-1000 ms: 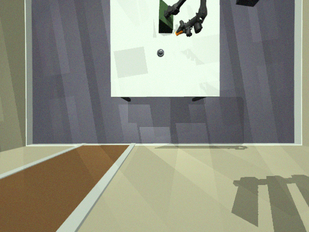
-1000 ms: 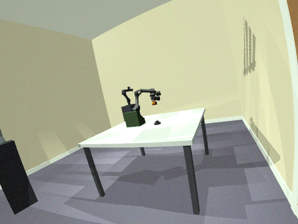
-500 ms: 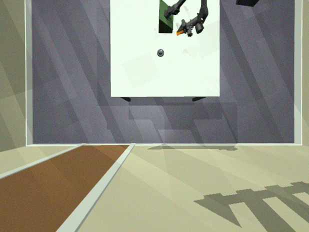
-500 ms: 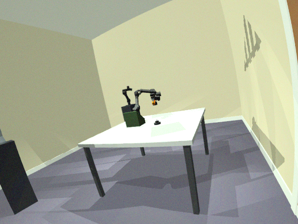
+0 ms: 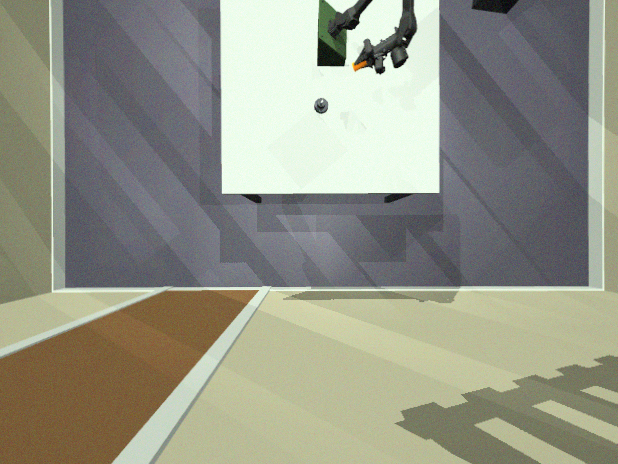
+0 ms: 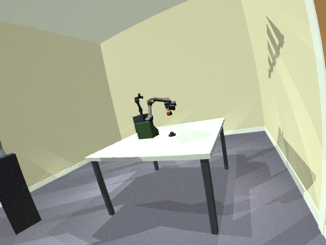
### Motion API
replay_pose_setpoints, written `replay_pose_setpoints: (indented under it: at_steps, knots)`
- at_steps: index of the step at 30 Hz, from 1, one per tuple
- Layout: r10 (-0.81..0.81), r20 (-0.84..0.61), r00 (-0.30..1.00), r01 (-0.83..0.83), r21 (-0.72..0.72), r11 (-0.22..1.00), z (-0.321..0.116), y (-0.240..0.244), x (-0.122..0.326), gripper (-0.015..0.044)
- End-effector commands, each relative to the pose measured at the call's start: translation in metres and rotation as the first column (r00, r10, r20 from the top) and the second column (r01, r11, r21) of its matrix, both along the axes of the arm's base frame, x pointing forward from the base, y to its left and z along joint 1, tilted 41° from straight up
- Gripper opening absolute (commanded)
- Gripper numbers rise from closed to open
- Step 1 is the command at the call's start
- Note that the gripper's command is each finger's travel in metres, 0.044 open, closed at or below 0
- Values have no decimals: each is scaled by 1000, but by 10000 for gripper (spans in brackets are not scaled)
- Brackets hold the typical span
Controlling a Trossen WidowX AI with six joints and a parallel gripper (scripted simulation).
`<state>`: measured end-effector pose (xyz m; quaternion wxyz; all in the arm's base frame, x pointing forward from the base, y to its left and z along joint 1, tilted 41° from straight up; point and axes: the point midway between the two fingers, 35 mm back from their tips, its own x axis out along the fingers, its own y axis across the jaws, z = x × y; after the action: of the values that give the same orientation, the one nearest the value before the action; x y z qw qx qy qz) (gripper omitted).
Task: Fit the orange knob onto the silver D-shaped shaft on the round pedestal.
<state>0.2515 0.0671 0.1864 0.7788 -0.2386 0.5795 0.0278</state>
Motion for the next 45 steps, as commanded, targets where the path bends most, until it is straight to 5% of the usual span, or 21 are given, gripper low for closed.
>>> replay_pose_setpoints:
  at_steps: [1, 23, 45]
  knots:
    - [-1, 2, 1000, 1, -4, 1000, 1, -1, 1, 0]
    - [-2, -5, 1000, 2, 8, 1000, -5, 1, 0, 0]
    - [159, -187, 969, -53, 470, 881, -48, 19, 2, 0]
